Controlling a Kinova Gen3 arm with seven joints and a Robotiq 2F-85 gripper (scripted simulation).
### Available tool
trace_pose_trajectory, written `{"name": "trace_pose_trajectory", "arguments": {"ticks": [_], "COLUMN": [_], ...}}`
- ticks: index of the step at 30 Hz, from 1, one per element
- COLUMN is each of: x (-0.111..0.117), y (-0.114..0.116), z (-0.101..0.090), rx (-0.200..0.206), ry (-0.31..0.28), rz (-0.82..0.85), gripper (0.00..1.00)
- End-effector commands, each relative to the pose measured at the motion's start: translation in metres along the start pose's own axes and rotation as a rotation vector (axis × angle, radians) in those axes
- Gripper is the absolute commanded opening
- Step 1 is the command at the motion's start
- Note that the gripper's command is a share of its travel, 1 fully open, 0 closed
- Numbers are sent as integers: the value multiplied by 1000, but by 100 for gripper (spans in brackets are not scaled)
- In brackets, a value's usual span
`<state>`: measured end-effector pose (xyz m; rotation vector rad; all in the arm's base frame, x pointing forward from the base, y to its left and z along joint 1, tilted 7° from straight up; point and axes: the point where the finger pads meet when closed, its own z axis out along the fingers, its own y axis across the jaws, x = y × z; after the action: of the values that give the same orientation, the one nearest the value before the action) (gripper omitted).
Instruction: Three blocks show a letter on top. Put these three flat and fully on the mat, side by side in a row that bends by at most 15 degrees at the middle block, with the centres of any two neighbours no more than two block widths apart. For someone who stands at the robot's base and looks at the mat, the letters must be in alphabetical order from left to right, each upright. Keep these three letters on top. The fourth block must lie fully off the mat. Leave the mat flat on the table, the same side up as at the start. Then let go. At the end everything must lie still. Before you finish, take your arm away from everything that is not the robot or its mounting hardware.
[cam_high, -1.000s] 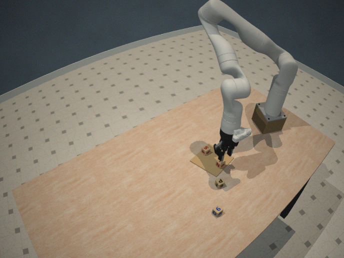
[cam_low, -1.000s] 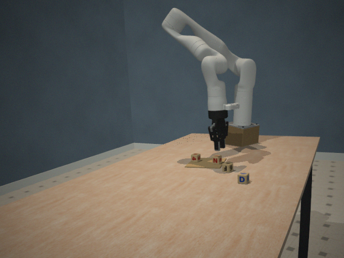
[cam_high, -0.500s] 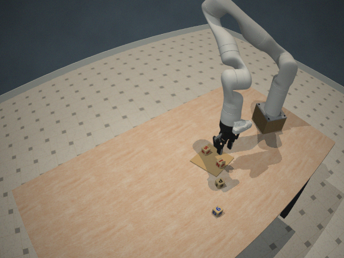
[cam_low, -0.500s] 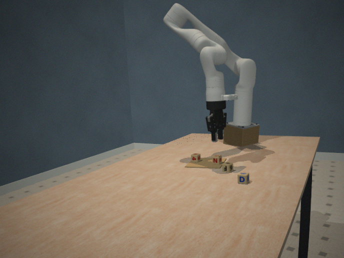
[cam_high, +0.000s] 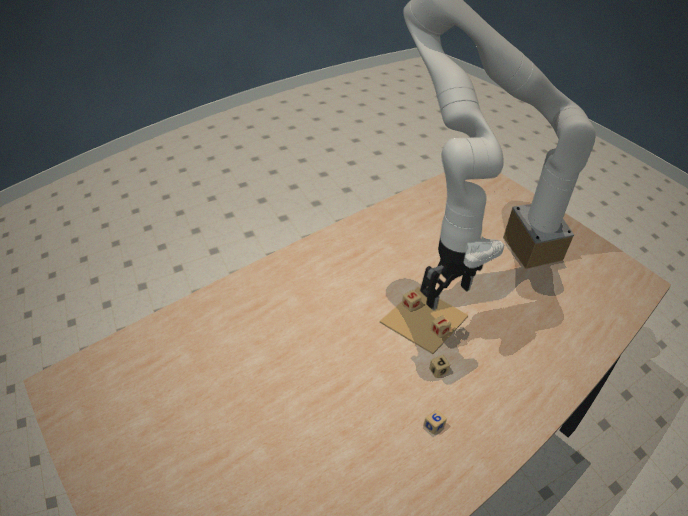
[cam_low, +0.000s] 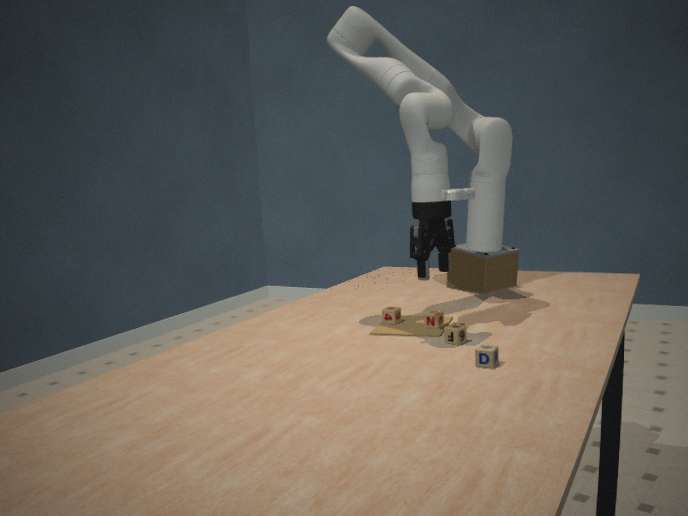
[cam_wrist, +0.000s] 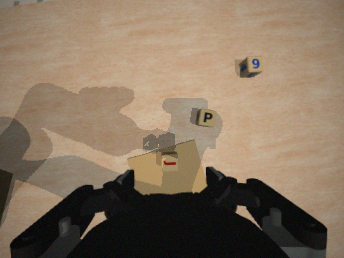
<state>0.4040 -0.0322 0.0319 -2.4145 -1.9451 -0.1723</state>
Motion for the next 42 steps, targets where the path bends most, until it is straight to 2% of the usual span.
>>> {"name": "trace_pose_trajectory", "arguments": {"ticks": [1,13,24,31,39,42], "x": [-2,-1,5,11,22,22], "y": [1,2,4,8,19,19], "z": [-2,-2,0,1,3,4], "rx": [-1,-1,7,19,24,26], "ry": [-3,-3,-3,-6,-8,-13], "rz": [-4,18,119,290,570,608], "gripper": [100,100,100,100,100,100]}}
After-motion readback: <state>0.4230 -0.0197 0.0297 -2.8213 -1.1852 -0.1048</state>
